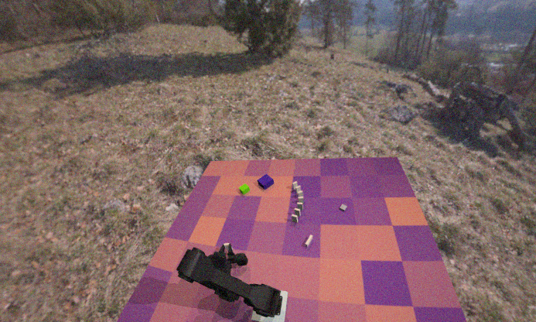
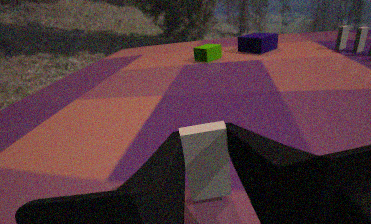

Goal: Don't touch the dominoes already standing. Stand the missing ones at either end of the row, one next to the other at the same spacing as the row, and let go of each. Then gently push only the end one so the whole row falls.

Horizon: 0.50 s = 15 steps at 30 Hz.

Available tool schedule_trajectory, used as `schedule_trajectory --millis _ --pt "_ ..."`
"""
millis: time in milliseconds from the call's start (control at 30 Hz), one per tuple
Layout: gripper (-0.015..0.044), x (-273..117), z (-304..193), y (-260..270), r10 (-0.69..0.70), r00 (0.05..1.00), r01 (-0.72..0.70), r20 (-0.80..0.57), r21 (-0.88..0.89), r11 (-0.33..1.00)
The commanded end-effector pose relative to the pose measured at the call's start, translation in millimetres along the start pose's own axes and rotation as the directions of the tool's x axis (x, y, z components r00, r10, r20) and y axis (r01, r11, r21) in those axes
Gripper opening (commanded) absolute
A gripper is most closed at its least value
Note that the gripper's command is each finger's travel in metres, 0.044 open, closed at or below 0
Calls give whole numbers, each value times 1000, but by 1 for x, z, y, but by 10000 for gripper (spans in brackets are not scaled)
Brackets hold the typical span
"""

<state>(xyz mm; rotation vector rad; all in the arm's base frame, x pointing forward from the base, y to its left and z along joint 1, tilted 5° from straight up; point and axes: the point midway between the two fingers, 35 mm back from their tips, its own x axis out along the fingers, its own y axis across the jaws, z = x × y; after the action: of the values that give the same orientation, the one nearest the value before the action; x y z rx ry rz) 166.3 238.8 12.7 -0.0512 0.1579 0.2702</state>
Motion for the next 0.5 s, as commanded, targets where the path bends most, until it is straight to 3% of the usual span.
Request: schedule_trajectory --millis 0,67,467 --pt "107 0 0 -1 -2 1000 2 2 -2 1000" --pt "107 0 0 -1 -2 1000 2 2 -2 1000" --pt "422 0 0 -1 -2 1000 2 2 -2 1000"
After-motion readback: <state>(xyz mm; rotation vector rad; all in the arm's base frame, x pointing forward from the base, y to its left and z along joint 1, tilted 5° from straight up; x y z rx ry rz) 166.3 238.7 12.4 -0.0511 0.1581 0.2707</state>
